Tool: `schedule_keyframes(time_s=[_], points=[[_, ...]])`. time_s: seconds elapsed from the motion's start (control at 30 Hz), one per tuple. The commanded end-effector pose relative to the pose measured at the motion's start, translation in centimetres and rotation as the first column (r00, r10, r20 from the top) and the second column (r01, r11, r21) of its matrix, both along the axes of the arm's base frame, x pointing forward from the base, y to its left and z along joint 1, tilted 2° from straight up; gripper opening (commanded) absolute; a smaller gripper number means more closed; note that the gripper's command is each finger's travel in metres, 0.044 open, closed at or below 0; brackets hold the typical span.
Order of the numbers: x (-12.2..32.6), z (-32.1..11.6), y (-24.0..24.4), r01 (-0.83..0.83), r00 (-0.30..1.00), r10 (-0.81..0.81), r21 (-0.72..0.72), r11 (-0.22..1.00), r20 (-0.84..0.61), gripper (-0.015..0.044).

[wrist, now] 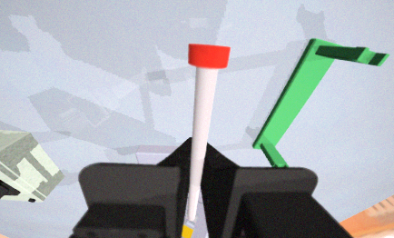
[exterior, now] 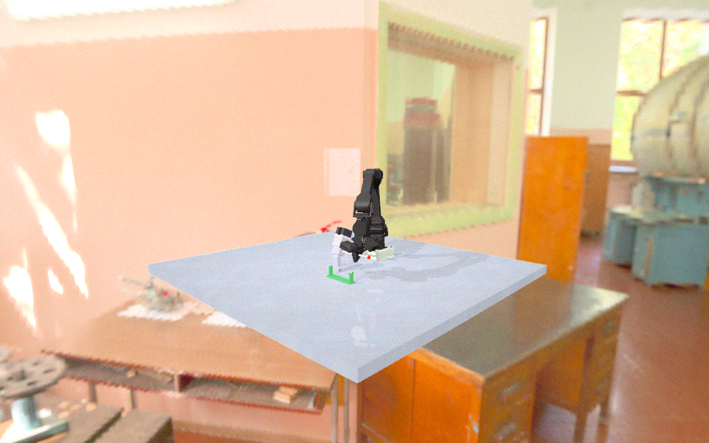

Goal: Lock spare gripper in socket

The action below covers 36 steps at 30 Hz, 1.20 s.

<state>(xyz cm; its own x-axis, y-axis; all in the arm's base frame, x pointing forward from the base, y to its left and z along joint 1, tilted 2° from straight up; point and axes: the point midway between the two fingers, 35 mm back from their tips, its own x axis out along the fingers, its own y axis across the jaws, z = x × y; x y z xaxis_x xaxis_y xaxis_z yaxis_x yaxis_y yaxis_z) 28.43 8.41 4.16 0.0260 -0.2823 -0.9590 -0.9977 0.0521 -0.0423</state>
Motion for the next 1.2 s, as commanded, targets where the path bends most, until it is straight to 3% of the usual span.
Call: schedule_keyframes(time_s=[0.0, 1.17], points=[[0.0, 0.0, -0.3, -0.002, 1.0, 0.002, 0.001, 1.0, 0.001, 0.0], [-0.1, 0.1, -2.5, -0.003, 1.0, 0.003, 0.003, 1.0, -0.006, 0.0]])
